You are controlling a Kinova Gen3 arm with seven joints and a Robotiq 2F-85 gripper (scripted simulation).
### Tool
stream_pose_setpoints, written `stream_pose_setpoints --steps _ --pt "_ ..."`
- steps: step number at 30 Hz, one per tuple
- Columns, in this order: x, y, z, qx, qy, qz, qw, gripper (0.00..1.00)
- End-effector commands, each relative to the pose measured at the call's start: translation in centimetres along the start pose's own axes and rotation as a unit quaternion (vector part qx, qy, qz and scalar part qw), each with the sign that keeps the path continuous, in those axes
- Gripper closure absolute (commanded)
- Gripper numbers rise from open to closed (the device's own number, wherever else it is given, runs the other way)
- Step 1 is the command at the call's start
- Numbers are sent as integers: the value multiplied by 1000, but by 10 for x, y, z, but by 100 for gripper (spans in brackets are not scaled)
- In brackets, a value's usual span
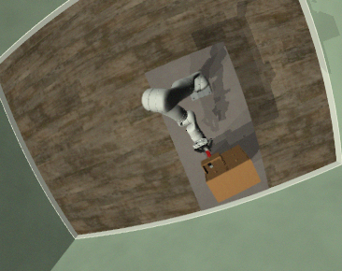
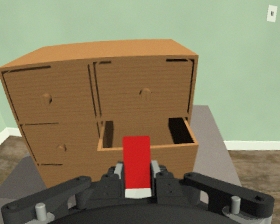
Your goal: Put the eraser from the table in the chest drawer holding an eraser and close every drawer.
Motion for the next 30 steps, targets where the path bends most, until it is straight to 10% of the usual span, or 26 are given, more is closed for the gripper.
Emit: stream_pose_setpoints --steps 1,30 --pt "-6 12 -10 -10 -7 0 1000 81" --pt "-53 96 -19 -10 -7 0 1000 81"
Point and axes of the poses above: the point where the finger pads meet when closed, its own y axis out along the fingers, its own z axis across the jaws, x = y × z, the point moved 5 cm from there along -y, back along the fingers, and after that the axes turned 7 degrees about y, right-handed, at the moved point
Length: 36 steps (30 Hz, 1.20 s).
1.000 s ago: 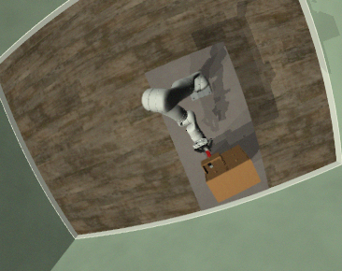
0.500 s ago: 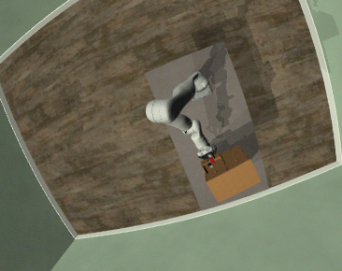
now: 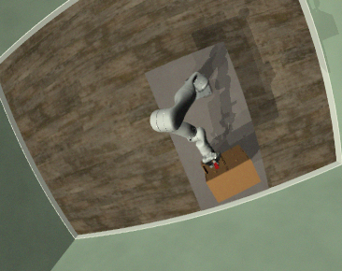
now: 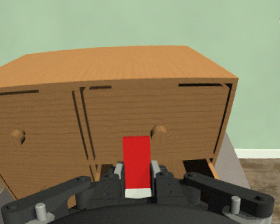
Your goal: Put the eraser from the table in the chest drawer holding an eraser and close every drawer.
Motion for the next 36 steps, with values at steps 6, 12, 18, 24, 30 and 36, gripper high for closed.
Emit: stream_pose_setpoints --steps 6,12,18,24,30,36 --pt "-7 13 -7 -6 -3 1 1000 81" --pt "-7 14 -7 -6 -3 1 1000 81" --pt "-7 14 -7 -6 -3 1 1000 81" --pt "-7 14 -7 -6 -3 1 1000 81" --pt "-7 14 -7 -6 -3 1 1000 81" --pt "-7 14 -7 -6 -3 1 1000 77"
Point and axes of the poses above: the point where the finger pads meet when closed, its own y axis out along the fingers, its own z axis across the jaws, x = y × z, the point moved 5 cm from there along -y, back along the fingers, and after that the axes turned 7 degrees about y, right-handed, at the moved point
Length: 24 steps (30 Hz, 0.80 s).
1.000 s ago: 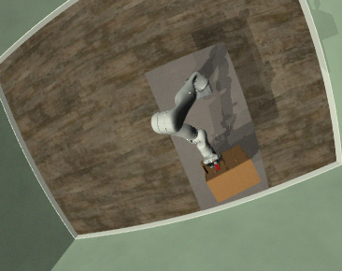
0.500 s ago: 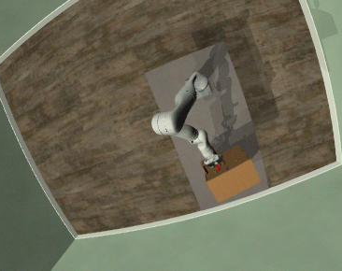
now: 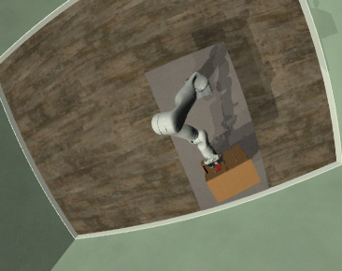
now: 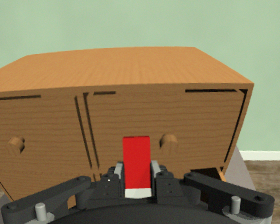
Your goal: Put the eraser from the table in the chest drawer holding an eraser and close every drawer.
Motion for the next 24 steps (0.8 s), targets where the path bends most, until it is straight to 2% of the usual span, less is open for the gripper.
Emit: stream_pose_setpoints --steps 1,7,10,11,24 --pt "-1 0 0 0 0 1 1000 73" --pt "-1 0 0 0 0 1 1000 62" --pt "-1 0 0 0 0 1 1000 62" --pt "-1 0 0 0 0 1 1000 0" --pt "-1 0 0 0 0 1 1000 0"
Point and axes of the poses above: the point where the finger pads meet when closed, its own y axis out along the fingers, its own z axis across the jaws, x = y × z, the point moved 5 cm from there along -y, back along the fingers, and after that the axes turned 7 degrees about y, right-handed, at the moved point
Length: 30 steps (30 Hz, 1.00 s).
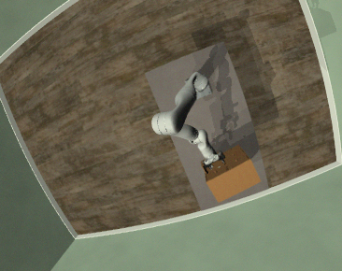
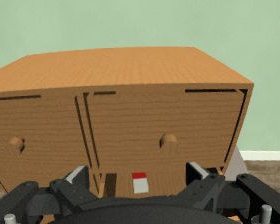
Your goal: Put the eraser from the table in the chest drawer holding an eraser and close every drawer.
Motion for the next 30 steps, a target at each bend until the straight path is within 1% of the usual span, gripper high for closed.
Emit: stream_pose_setpoints --steps 1,5,9,13,18,20,30 --pt "-1 -1 0 0 0 1 1000 0" --pt "0 -2 0 0 0 1 1000 0" --pt "3 -7 0 0 0 1 1000 0" --pt "7 -16 1 0 0 1 1000 0" --pt "16 -34 2 0 0 1 1000 0" --pt "16 -34 2 0 0 1 1000 0" --pt "37 -78 5 0 0 1 1000 0"
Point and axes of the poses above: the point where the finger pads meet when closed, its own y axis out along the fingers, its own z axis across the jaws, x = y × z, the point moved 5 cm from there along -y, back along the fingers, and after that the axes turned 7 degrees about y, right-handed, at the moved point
